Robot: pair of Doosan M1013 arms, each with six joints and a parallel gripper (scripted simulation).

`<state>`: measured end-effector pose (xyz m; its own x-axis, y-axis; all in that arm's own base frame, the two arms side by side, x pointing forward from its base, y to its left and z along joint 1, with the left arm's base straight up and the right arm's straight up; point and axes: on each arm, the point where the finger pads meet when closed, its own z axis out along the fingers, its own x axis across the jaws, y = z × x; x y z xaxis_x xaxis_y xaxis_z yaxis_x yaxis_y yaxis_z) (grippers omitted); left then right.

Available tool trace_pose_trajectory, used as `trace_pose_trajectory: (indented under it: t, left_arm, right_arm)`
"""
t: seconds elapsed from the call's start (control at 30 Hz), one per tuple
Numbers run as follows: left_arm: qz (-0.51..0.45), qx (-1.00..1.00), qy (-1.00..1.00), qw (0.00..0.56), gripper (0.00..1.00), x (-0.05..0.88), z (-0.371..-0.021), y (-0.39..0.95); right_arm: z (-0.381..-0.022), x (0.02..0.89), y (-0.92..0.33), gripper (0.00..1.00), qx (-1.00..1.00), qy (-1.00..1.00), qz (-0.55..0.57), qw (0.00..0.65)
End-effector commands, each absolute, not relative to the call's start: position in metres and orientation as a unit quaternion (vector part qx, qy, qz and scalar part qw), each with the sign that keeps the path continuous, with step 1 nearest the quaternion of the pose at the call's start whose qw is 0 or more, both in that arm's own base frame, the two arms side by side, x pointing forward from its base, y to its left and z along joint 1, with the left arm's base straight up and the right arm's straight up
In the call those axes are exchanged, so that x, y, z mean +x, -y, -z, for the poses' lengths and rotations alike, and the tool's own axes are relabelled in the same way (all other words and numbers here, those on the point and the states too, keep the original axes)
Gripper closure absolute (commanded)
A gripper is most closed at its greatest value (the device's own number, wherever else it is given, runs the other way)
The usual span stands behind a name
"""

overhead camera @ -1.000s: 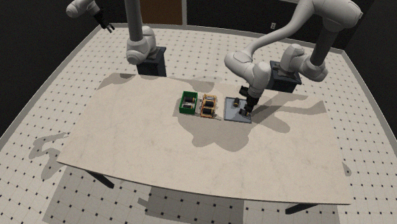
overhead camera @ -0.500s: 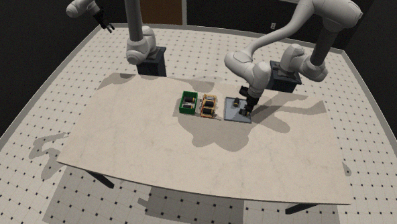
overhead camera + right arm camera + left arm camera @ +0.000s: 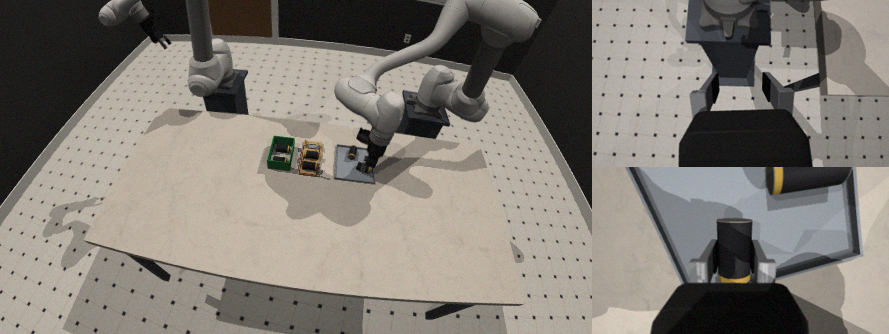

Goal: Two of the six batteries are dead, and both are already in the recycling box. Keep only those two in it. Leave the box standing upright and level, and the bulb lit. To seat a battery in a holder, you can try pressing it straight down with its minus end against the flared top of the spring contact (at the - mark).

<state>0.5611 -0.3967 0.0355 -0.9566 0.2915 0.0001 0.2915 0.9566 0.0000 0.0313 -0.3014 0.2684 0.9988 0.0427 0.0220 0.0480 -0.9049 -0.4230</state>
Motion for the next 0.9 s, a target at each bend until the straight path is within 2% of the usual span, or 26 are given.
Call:
trace_pose_trajectory:
  t: [0.0,0.4,0.73,0.87]
  left_arm:
    - [0.0,-0.147,0.989,-0.001,0.43,0.562,-0.037,0.397]
    - [0.0,-0.147,0.989,-0.001,0.43,0.562,-0.079,0.397]
    - [0.0,-0.147,0.989,-0.001,0.43,0.562,-0.086,0.397]
    - [0.0,-0.147,0.989,-0.001,0.43,0.561,-0.135,0.397]
  right_arm:
    - [-0.269,0.031,0.302,0.0,-0.976,0.023,0.006,0.216]
    - [-0.269,0.031,0.302,0.0,-0.976,0.023,0.006,0.216]
    - [-0.269,0.031,0.302,0.0,-0.976,0.023,0.006,0.216]
    - [-0.269,0.031,0.302,0.0,-0.976,0.023,0.006,0.216]
